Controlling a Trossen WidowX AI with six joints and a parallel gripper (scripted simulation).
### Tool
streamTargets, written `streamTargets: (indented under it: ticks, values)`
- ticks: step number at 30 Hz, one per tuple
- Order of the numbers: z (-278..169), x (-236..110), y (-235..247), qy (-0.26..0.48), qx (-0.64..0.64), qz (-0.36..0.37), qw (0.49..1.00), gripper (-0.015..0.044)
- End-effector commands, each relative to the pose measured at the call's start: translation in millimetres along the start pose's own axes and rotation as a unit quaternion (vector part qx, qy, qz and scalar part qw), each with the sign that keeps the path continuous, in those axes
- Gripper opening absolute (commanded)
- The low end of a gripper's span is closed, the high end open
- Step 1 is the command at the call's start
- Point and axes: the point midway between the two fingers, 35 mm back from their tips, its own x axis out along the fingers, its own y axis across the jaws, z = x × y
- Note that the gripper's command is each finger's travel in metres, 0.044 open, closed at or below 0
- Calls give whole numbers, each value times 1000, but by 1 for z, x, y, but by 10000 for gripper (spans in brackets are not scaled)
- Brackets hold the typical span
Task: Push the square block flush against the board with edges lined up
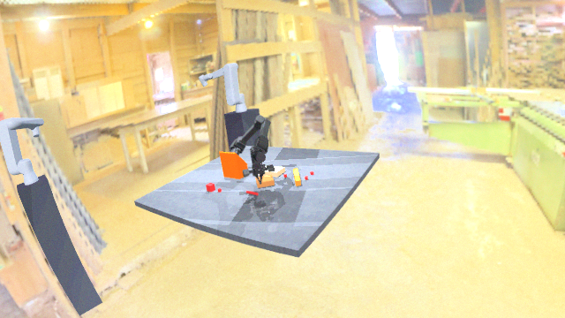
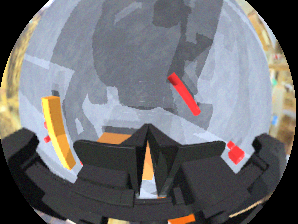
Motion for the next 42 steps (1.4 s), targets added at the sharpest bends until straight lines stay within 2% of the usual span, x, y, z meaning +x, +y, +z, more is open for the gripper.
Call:
streamTargets:
  ticks: [1, 42]
  values:
    - [-10, 29, -3, 18, 8, -4, 1000, 0]
    - [-42, 28, -1, 19, 9, -5, 1000, 0]
